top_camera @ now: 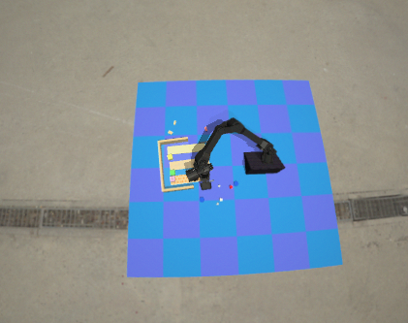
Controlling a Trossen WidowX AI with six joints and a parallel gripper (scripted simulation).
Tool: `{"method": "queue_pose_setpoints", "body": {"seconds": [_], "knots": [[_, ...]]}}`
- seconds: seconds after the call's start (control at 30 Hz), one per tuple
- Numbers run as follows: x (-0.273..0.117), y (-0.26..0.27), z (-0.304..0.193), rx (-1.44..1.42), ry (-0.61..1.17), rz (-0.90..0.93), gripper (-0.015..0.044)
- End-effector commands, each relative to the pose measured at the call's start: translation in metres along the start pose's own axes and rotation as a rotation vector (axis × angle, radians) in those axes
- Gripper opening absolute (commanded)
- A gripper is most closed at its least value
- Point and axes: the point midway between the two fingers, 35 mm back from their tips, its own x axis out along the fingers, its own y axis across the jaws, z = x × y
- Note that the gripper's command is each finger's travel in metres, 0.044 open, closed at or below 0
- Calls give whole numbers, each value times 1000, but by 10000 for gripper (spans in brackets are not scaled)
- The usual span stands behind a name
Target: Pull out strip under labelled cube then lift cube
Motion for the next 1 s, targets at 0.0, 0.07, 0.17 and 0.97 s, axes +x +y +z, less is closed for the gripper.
{"method": "queue_pose_setpoints", "body": {"seconds": [0.0,0.07,0.17,0.97], "knots": [[2,-1,0,-1,2,-4,0],[3,-1,0,-1,2,-4,0],[3,-1,0,-1,2,-4,0],[5,-1,1,-1,2,-4,0]]}}
